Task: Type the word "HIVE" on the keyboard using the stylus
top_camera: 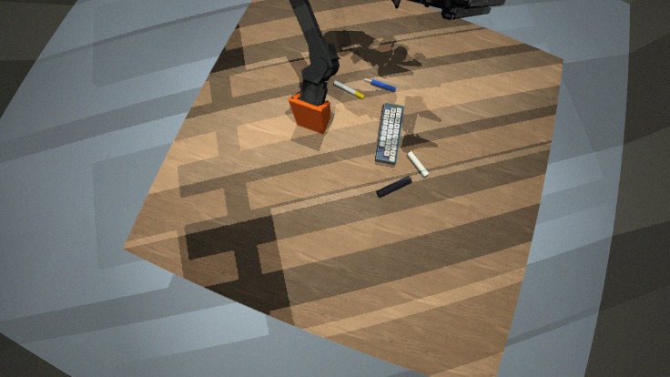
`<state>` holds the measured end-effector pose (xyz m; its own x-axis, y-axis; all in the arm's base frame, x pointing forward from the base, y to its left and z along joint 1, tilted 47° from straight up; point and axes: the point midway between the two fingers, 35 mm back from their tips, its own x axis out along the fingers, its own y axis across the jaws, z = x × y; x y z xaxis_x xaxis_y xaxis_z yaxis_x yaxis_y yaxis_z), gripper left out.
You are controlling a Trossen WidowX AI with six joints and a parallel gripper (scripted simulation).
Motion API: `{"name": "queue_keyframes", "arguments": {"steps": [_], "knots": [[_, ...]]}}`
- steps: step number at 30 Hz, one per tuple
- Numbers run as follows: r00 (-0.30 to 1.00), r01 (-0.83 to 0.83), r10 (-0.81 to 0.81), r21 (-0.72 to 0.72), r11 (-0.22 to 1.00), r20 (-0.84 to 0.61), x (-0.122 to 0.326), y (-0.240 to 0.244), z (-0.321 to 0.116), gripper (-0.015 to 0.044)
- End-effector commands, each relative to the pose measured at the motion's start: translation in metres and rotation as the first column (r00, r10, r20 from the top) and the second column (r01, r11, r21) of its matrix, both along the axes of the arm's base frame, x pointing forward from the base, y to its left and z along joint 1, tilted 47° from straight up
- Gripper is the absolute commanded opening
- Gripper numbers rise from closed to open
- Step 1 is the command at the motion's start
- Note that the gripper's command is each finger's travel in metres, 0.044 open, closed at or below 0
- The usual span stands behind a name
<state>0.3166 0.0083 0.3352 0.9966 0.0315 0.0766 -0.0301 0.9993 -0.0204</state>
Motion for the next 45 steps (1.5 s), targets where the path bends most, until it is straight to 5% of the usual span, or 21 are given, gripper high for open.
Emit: {"name": "queue_keyframes", "arguments": {"steps": [1,9,17,25,36,45], "knots": [[1.000,-0.006,0.006,-0.001,1.000,-0.010,0.001,0.001,-0.002,0.0414],[0.865,-0.255,0.252,0.054,0.965,-0.433,0.027,0.046,-0.112,0.0204],[0.440,-0.393,0.496,0.336,0.856,-0.749,-0.005,0.092,-0.224,0.0000],[-0.102,-0.230,0.689,0.691,0.685,-0.718,-0.074,0.131,-0.286,0.0000],[-0.112,-0.223,0.692,0.697,0.682,-0.713,-0.075,0.130,-0.289,0.0000],[-0.112,-0.223,0.690,0.695,0.684,-0.715,-0.059,0.086,-0.336,0.0000]]}}
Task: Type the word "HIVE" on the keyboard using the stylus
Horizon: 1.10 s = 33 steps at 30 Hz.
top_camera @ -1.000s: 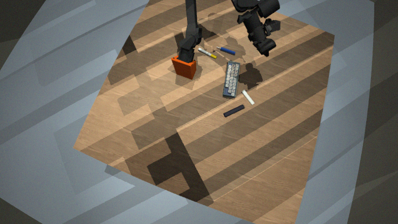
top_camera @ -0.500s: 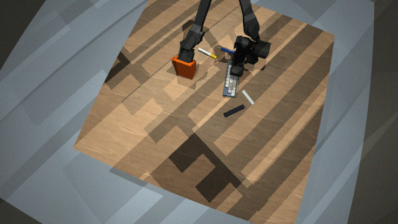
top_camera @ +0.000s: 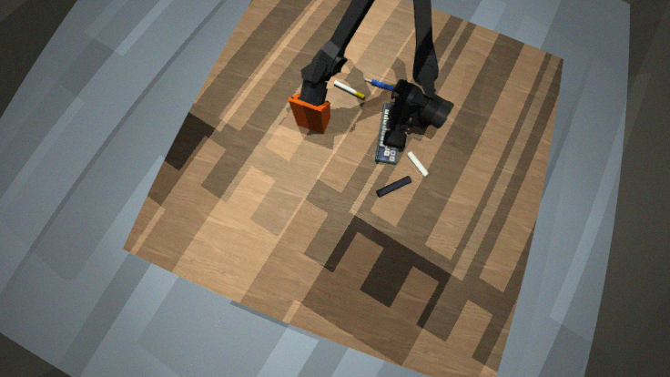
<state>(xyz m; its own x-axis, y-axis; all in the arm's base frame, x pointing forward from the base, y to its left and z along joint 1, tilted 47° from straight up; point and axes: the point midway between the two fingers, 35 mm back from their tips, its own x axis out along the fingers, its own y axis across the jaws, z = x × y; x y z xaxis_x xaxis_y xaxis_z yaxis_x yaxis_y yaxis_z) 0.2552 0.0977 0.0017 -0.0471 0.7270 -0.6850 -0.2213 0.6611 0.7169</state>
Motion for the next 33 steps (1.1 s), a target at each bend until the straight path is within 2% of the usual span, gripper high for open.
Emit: {"name": "queue_keyframes", "arguments": {"steps": [1,7,15,24,29,33], "knots": [[1.000,-0.011,0.011,0.001,1.000,0.015,0.002,-0.003,-0.003,0.0000],[1.000,-0.011,0.011,0.001,1.000,0.015,0.003,-0.004,-0.004,0.0000],[1.000,-0.011,0.011,-0.003,1.000,0.017,0.019,-0.049,-0.052,0.0000],[1.000,-0.011,0.011,-0.003,1.000,0.017,0.017,-0.048,-0.051,0.0000],[1.000,-0.011,0.011,-0.002,1.000,0.015,-0.018,-0.037,-0.037,0.0000],[1.000,-0.011,0.011,-0.002,1.000,0.015,-0.020,-0.036,-0.037,0.0000]]}}
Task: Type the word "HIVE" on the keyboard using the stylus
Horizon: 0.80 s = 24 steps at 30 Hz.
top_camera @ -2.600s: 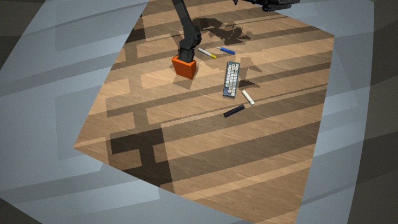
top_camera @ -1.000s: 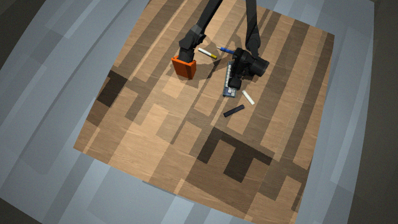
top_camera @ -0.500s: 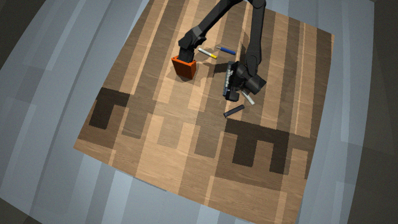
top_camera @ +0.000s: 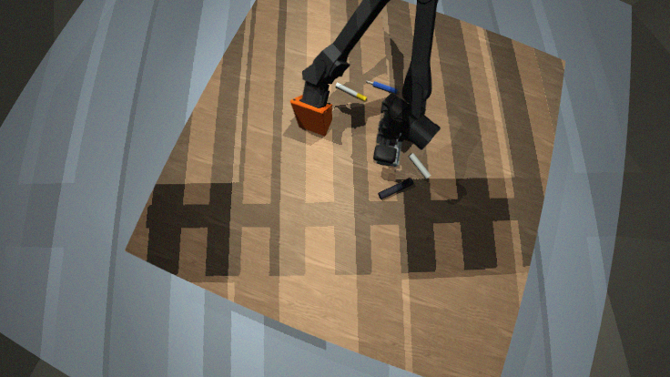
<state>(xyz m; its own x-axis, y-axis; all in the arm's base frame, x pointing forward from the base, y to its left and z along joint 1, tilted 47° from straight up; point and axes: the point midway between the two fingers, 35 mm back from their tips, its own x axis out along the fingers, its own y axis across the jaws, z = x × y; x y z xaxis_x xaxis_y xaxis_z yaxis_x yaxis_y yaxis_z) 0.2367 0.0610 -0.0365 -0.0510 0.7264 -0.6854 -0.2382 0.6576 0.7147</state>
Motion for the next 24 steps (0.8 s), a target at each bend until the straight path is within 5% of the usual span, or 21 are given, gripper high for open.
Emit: {"name": "queue_keyframes", "arguments": {"steps": [1,14,24], "knots": [[1.000,0.004,-0.004,-0.002,1.000,0.005,-0.001,0.001,0.002,0.0000],[1.000,0.004,-0.004,0.002,1.000,0.003,-0.019,0.053,0.058,0.0000],[1.000,0.004,-0.004,0.003,1.000,0.003,-0.020,0.054,0.059,0.0000]]}}
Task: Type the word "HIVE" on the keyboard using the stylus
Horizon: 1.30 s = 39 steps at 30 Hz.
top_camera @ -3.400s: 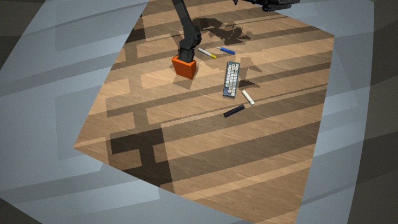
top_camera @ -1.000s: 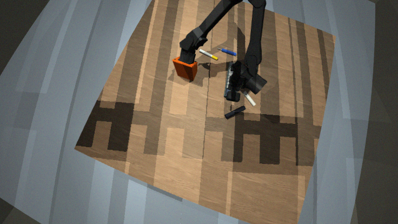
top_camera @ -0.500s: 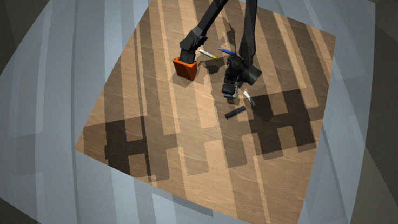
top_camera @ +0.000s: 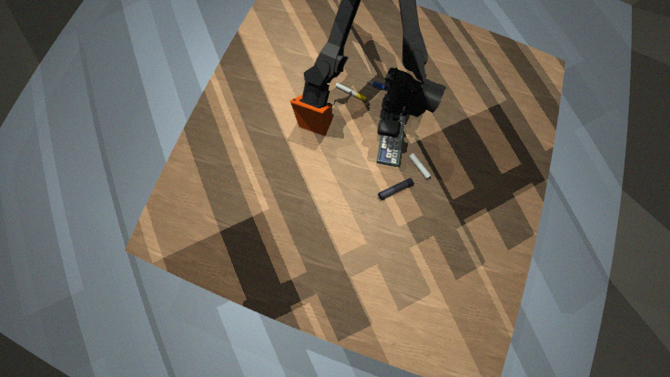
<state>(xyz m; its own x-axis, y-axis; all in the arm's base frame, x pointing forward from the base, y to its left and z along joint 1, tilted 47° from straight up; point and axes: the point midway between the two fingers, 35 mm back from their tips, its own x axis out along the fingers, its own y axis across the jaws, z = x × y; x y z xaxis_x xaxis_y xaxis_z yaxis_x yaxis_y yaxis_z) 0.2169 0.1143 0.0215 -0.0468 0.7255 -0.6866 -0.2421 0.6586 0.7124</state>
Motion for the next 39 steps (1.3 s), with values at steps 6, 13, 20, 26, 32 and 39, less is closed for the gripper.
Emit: {"name": "queue_keyframes", "arguments": {"steps": [6,13,20,26,32,39], "knots": [[1.000,0.004,-0.004,0.000,1.000,-0.003,0.003,-0.042,0.040,0.0000],[1.000,0.014,-0.014,0.003,1.000,0.000,0.005,-0.040,0.037,0.0000],[1.000,0.009,-0.009,0.004,1.000,0.003,0.005,-0.040,0.038,0.0079],[1.000,0.009,-0.009,0.004,1.000,0.003,0.005,-0.040,0.038,0.0000],[1.000,0.009,-0.009,0.004,1.000,0.003,0.005,-0.040,0.038,0.0000],[0.995,-0.044,0.045,0.013,0.999,-0.086,0.001,-0.017,0.051,0.0150]]}}
